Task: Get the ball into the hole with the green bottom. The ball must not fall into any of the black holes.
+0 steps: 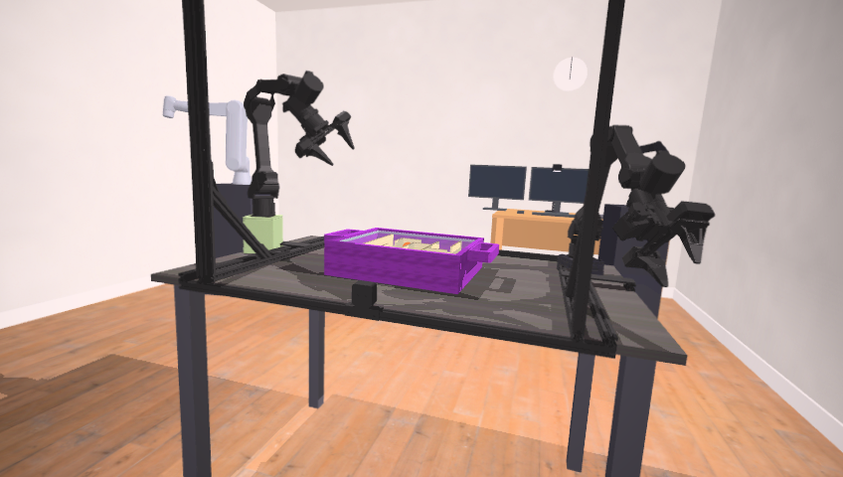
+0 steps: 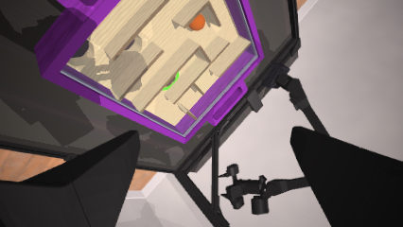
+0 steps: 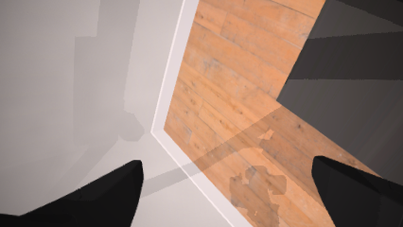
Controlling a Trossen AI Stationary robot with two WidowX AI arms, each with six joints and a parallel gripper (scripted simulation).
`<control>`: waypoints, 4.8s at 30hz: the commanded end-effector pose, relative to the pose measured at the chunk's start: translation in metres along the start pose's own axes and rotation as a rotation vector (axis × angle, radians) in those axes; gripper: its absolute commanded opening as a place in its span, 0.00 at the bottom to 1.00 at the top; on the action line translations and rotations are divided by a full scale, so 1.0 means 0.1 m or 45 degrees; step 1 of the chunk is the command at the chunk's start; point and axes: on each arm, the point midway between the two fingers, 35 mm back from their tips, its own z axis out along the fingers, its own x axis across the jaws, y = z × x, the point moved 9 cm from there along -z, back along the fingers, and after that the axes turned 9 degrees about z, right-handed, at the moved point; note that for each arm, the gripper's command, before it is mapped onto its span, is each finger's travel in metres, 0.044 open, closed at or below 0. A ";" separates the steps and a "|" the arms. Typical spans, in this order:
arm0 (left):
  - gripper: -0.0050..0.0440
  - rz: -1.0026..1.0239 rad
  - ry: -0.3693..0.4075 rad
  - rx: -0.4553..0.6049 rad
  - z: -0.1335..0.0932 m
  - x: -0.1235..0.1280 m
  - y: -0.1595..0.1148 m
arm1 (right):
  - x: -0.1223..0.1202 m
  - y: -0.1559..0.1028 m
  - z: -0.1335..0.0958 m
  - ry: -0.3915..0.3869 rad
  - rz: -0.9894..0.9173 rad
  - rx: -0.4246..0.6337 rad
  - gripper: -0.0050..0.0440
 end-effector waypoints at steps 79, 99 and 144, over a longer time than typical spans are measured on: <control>0.46 1.255 0.273 0.073 1.27 -0.49 0.73 | -0.03 1.66 -1.24 -0.231 -1.241 -0.391 0.46; 0.46 1.257 0.770 0.152 1.56 0.09 0.95 | -1.35 2.73 -2.15 -0.886 -1.281 0.108 0.46; 0.46 1.061 0.988 0.083 1.74 0.43 1.13 | -1.75 2.63 -2.23 -0.939 -1.321 0.495 0.46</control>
